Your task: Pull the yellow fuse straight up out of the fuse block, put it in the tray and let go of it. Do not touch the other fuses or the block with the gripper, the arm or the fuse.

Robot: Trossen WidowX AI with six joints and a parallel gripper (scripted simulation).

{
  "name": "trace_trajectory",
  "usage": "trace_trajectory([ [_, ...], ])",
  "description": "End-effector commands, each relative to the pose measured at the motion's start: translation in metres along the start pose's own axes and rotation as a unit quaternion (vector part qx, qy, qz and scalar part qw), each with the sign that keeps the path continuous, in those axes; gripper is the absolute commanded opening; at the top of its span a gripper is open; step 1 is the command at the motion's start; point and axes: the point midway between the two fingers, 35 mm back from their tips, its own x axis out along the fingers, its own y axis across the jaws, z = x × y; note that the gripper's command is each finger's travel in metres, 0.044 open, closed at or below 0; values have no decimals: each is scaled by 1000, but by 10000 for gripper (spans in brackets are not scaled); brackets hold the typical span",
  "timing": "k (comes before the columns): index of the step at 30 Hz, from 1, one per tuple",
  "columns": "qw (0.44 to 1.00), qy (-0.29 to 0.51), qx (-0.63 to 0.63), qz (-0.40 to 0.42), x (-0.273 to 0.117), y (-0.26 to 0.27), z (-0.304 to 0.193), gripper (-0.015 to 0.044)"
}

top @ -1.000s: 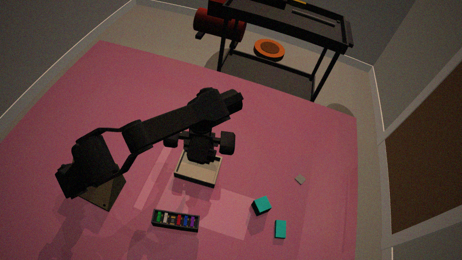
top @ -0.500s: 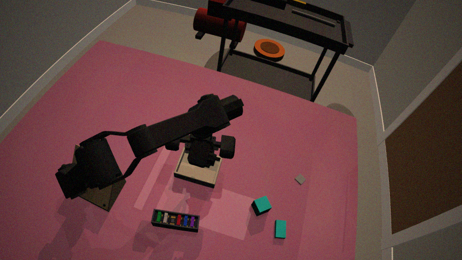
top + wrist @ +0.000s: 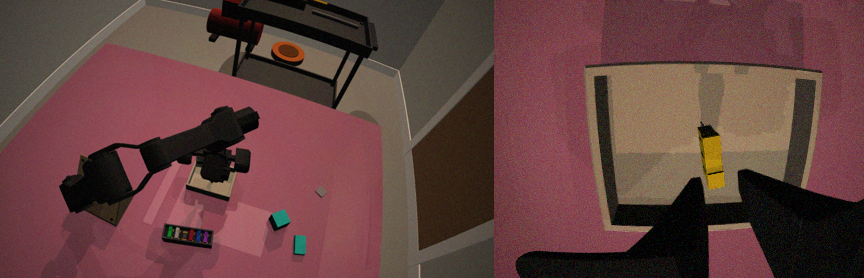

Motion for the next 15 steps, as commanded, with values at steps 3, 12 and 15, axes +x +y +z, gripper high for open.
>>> trace_trajectory([
  [3, 1000, 0, 0, 0, -1, 0, 0, 210],
  [12, 1000, -1, -4, 1, -37, -1, -1, 330],
  [15, 1000, -1, -4, 1, -37, -1, -1, 330],
])
